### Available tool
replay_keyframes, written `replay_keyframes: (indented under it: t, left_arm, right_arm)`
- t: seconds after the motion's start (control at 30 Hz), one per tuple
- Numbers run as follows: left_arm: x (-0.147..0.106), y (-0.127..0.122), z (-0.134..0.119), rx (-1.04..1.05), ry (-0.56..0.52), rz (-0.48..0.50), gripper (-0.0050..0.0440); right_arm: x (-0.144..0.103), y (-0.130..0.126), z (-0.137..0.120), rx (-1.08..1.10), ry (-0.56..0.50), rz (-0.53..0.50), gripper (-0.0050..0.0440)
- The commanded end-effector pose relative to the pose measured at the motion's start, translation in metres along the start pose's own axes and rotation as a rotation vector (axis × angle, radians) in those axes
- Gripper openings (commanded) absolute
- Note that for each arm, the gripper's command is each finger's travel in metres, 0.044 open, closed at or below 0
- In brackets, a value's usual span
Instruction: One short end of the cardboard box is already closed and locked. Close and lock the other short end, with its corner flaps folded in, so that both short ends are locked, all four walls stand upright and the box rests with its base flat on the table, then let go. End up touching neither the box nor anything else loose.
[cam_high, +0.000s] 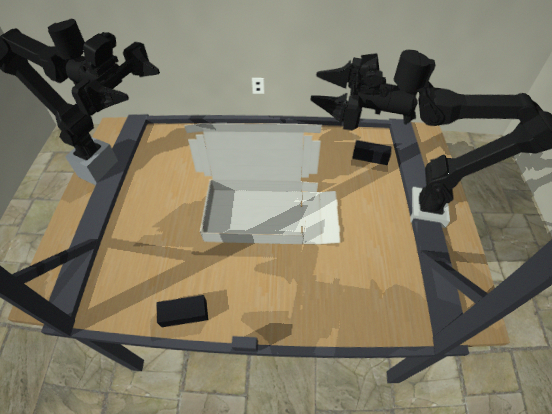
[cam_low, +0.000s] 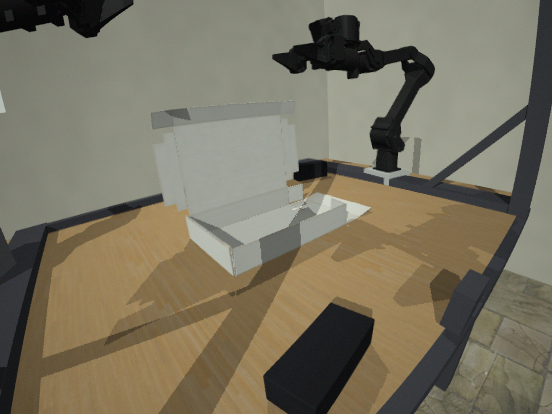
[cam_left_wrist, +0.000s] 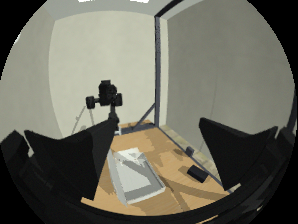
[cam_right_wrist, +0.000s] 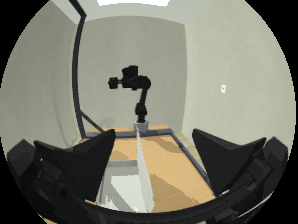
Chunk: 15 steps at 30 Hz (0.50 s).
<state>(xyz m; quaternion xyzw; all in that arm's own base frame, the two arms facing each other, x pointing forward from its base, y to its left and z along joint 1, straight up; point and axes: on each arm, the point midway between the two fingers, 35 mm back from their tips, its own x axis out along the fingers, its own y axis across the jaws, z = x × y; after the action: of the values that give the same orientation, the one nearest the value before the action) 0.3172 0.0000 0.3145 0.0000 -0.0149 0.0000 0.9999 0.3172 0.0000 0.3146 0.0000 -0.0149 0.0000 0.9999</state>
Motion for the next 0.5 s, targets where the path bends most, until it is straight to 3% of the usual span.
replay_keyframes:
  t: [0.0, 0.2, 0.43, 0.47]
  left_arm:
    - [0.001, 0.000, 0.007, 0.023, -0.008, 0.000, 0.0396]
    - [0.039, -0.006, -0.017, 0.377, 0.174, -0.037, 0.0252]
    - [0.076, -0.013, -0.052, 0.774, 0.362, -0.155, 0.0084]
    - [0.076, -0.013, -0.052, 0.774, 0.362, -0.155, 0.0084]
  right_arm:
    - [0.000, 0.001, 0.007, -0.027, -0.006, 0.003, 0.0393]
    - [0.021, 0.019, -0.019, -0.407, 0.196, 0.096, 0.0251]
    - [0.036, 0.040, -0.045, -0.851, 0.357, 0.286, 0.0251]
    - [0.036, 0.040, -0.045, -0.851, 0.357, 0.286, 0.0251]
